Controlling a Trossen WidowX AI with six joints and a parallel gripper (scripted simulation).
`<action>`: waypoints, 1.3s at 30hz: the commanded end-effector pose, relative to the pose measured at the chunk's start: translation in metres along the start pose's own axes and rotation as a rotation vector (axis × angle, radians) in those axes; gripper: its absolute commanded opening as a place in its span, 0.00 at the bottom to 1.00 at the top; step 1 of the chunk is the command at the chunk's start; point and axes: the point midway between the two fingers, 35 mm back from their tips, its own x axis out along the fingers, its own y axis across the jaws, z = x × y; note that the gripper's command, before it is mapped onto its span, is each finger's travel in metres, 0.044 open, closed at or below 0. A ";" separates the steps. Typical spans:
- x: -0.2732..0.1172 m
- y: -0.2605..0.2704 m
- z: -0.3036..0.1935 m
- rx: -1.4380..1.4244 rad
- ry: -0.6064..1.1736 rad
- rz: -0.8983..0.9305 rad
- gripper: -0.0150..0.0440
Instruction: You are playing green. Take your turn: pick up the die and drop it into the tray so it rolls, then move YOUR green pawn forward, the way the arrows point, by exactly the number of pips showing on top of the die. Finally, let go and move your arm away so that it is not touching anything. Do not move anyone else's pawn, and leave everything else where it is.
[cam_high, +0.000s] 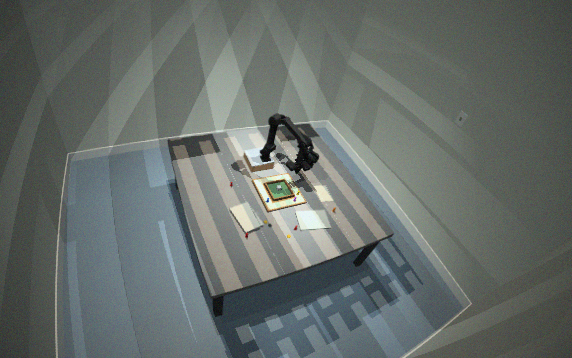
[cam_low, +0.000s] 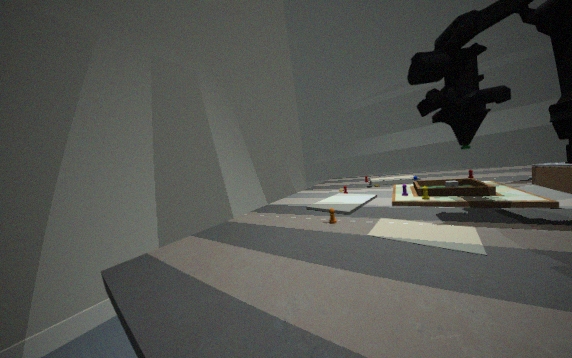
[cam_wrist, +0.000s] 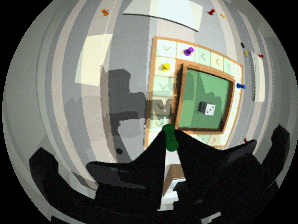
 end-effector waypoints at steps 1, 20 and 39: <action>-0.006 0.000 -0.002 0.004 0.003 0.001 0.25; 0.032 -0.014 -0.053 0.003 0.008 0.000 0.25; 0.072 -0.027 -0.103 0.003 0.012 -0.002 0.25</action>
